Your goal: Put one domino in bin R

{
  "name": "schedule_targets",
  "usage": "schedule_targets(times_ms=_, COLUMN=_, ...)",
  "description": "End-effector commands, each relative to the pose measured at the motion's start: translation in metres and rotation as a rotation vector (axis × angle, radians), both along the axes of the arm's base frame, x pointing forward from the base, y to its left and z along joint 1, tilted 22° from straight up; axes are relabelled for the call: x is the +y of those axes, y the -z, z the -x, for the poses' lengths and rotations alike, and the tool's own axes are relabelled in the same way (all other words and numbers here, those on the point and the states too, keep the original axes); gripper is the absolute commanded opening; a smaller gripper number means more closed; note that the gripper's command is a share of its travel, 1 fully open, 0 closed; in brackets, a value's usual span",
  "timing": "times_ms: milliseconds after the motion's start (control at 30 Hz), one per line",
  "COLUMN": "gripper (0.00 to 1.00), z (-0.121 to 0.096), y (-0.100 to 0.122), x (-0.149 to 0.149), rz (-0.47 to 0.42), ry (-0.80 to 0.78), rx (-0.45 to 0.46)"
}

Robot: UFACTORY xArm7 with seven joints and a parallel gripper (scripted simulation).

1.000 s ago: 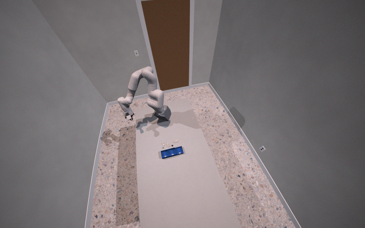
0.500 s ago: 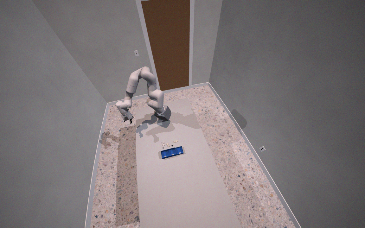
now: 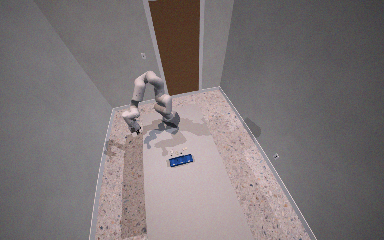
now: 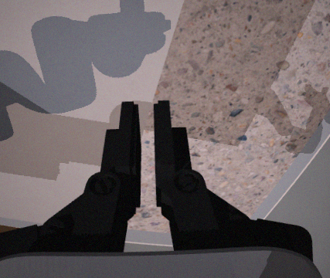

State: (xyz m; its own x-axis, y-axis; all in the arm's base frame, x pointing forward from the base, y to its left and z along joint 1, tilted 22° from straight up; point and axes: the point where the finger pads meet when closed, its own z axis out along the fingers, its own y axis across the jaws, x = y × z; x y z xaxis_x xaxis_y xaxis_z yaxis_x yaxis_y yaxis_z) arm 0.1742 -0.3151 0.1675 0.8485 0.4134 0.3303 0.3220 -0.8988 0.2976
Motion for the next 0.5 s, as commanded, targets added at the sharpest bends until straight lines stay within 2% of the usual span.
schedule_targets(times_ms=0, gripper=0.07, z=-0.024, y=-0.007, x=0.008, rz=0.005, ry=0.036, rx=0.021)
schedule_targets(times_ms=100, gripper=0.07, z=-0.026, y=-0.007, x=0.009, rz=0.005, ry=0.036, rx=0.021)
schedule_targets(times_ms=167, gripper=0.07, z=-0.04, y=-0.01, x=0.017, rz=0.005, ry=0.056, rx=0.029)
schedule_targets(times_ms=267, gripper=0.07, z=-0.042, y=-0.01, x=0.018, rz=0.005, ry=0.056, rx=0.029)
schedule_targets(times_ms=333, gripper=0.07, z=-0.057, y=-0.012, x=0.027, rz=0.006, ry=0.074, rx=0.036)
schedule_targets(times_ms=467, gripper=0.07, z=-0.059, y=-0.012, x=0.029, rz=0.006, ry=0.074, rx=0.036)
